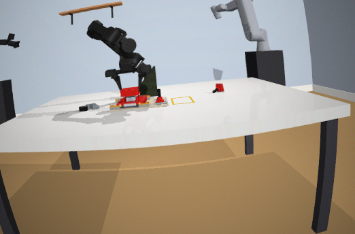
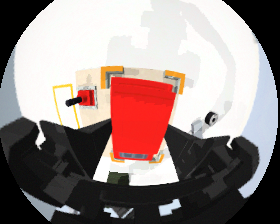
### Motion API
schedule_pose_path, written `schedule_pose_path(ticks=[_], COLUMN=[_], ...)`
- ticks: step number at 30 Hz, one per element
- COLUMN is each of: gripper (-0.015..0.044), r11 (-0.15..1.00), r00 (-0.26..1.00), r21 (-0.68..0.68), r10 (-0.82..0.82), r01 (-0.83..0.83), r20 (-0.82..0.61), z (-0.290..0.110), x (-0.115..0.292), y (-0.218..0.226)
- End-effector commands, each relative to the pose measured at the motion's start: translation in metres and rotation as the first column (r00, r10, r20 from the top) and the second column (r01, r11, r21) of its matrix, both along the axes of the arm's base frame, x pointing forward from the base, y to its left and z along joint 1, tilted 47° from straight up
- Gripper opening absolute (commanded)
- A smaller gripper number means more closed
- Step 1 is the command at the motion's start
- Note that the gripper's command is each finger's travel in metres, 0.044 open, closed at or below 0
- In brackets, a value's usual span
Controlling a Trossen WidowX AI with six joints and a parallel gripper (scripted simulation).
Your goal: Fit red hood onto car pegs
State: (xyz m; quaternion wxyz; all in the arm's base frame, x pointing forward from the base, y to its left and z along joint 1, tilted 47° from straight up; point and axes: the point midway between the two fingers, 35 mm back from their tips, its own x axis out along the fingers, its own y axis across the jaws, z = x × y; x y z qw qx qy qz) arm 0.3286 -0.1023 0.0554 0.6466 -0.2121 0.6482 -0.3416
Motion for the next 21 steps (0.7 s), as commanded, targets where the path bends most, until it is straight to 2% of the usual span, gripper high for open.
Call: schedule_pose_path(ticks=[1, 21], gripper=[0.0, 0.0], r11=[1.0, 1.0], r00=[1.0, 1.0], r21=[-0.006, -0.006], r10=[0.004, 0.004], r01=[-0.004, -0.004], r20=[-0.002, -0.002], z=[0.0003, -0.0045], x=[0.0003, 0.0001], y=[-0.0006, -0.0055])
